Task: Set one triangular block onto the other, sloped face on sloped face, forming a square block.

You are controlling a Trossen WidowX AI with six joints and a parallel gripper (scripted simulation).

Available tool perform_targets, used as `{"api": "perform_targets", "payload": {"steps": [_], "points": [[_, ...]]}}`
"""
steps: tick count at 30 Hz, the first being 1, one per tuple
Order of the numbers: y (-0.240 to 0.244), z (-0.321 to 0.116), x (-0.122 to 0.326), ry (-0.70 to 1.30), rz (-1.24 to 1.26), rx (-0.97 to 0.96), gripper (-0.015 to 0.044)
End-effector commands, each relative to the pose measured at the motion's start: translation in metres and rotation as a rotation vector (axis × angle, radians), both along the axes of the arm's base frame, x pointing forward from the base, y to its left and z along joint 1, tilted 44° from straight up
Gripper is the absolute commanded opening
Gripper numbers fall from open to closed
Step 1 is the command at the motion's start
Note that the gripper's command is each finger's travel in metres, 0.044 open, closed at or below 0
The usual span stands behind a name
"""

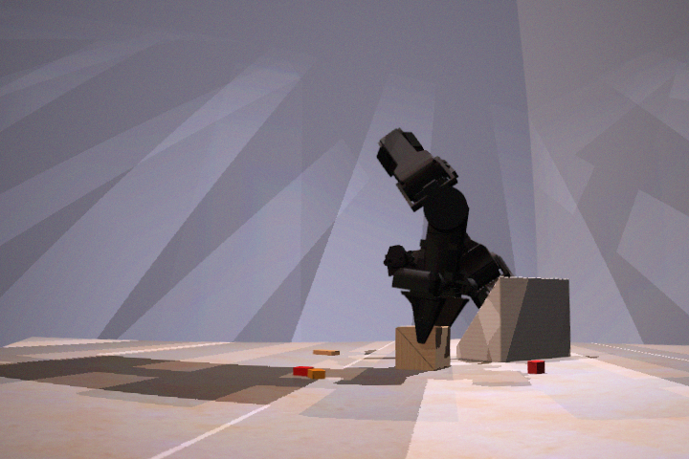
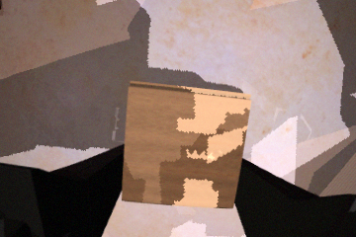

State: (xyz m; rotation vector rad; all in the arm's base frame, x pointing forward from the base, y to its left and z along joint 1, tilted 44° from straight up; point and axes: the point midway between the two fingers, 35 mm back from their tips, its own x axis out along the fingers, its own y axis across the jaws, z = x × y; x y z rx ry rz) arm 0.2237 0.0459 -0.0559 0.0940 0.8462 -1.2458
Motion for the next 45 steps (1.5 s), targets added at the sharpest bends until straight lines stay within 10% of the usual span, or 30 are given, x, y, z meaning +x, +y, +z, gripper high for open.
{"api": "perform_targets", "payload": {"steps": [1, 20, 37, 45], "points": [[-0.0009, 0.0002, 0.0006, 0.002, 0.007, -0.005, 0.0], [-0.0018, -0.0003, 0.0009, 0.003, 0.003, -0.004, 0.0], [-0.0013, -0.0006, 0.0003, 0.0, 0.0, 0.0, 0.044], [0.0072, 0.0042, 0.0015, 0.0, 0.0, 0.002, 0.044]]}}
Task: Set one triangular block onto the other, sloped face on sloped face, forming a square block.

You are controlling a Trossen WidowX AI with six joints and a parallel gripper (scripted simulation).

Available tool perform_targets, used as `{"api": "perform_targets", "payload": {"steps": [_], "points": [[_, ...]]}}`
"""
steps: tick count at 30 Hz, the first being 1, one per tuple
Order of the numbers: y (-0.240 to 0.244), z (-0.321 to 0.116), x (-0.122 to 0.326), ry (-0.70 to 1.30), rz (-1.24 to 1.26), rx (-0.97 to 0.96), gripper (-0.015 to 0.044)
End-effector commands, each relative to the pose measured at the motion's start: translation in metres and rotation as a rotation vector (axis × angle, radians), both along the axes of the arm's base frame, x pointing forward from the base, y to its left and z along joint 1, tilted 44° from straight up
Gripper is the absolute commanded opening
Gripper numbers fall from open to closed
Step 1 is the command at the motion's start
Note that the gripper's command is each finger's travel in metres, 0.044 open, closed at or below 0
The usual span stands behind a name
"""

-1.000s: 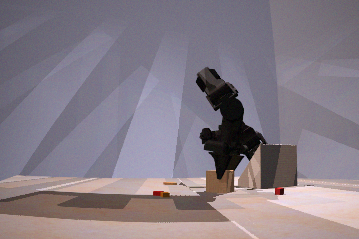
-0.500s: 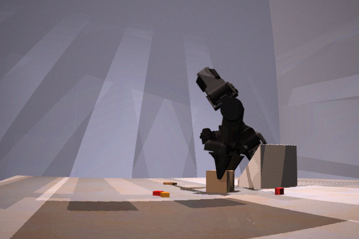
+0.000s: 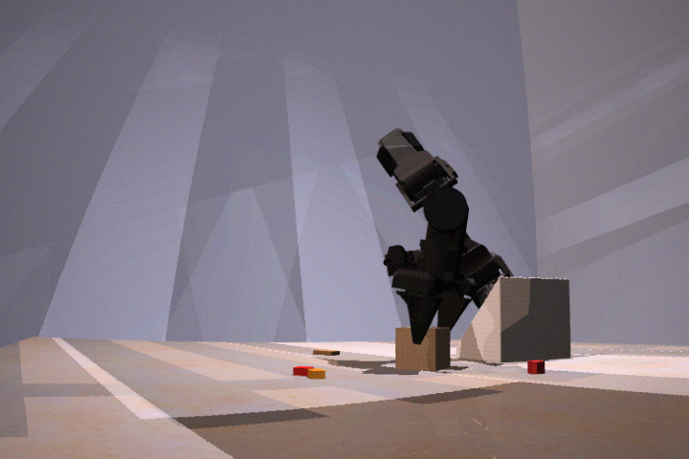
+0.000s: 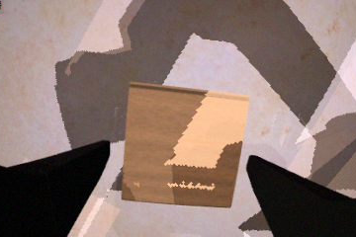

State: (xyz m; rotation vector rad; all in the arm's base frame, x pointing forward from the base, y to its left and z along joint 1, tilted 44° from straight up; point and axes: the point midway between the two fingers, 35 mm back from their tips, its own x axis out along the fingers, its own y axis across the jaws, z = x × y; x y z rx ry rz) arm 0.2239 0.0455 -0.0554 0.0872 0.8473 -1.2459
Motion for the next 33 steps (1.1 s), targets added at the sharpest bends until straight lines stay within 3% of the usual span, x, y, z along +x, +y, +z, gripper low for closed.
{"api": "perform_targets", "payload": {"steps": [1, 7, 33], "points": [[0.016, 0.009, 0.002, -0.004, -0.001, 0.008, 0.044], [0.085, 0.064, -0.007, -0.002, -0.002, 0.008, 0.044], [0.085, 0.06, -0.004, -0.011, 0.021, 0.017, 0.044]]}}
